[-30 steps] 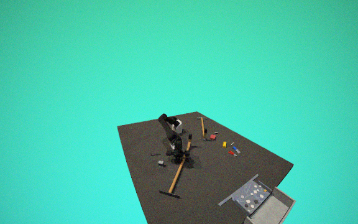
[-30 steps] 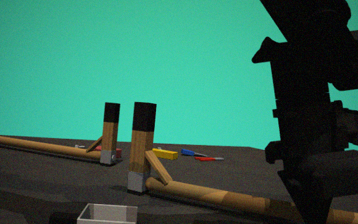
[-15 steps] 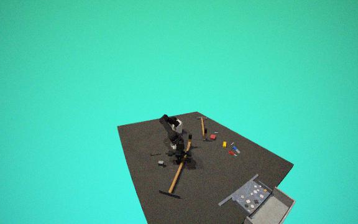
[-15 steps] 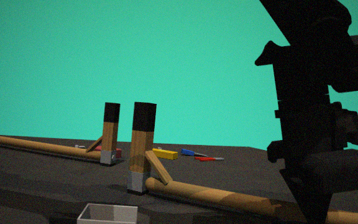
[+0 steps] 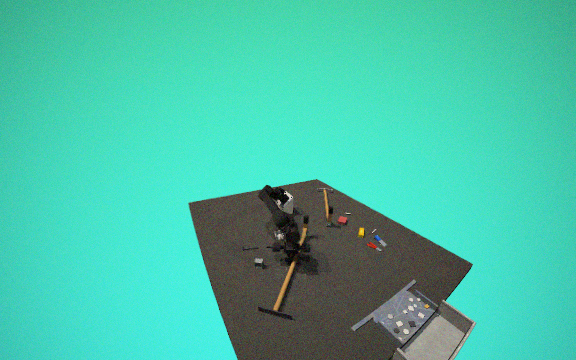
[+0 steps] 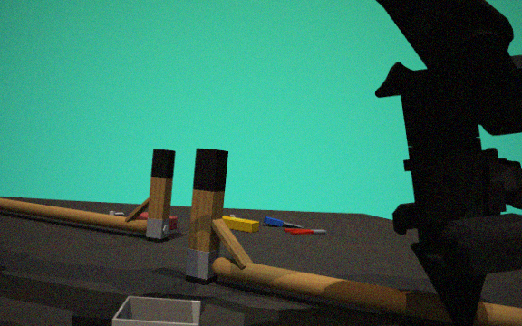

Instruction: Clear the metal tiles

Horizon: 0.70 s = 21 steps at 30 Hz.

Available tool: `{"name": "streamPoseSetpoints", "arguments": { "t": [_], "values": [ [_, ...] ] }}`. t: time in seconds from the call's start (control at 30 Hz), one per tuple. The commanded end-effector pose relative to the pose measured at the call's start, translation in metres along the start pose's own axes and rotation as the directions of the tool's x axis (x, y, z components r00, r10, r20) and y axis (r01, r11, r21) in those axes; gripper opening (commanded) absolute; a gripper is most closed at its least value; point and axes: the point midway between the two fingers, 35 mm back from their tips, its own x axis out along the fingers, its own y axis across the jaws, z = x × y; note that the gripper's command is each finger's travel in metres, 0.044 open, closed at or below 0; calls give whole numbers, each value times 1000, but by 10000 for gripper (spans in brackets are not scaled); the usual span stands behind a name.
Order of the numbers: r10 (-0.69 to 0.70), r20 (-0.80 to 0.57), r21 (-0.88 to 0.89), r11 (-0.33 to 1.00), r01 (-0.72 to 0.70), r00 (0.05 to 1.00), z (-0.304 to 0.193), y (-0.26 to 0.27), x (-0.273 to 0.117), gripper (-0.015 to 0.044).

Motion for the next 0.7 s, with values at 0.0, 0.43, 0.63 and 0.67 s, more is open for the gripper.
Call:
{"name": "streamPoseSetpoints", "arguments": {
  "t": [0.0, 0.43, 0.63, 0.67],
  "values": [
    [2, 0, 1, 1000, -2, 1000, 2, 8, 2, 0],
    [3, 0, 1, 1000, -3, 1000, 5, 20, 2, 0],
    [3, 0, 1, 1000, -3, 1000, 6, 26, 3, 0],
    [3, 0, 1, 1000, -3, 1000, 6, 27, 3, 0]
  ]
}}
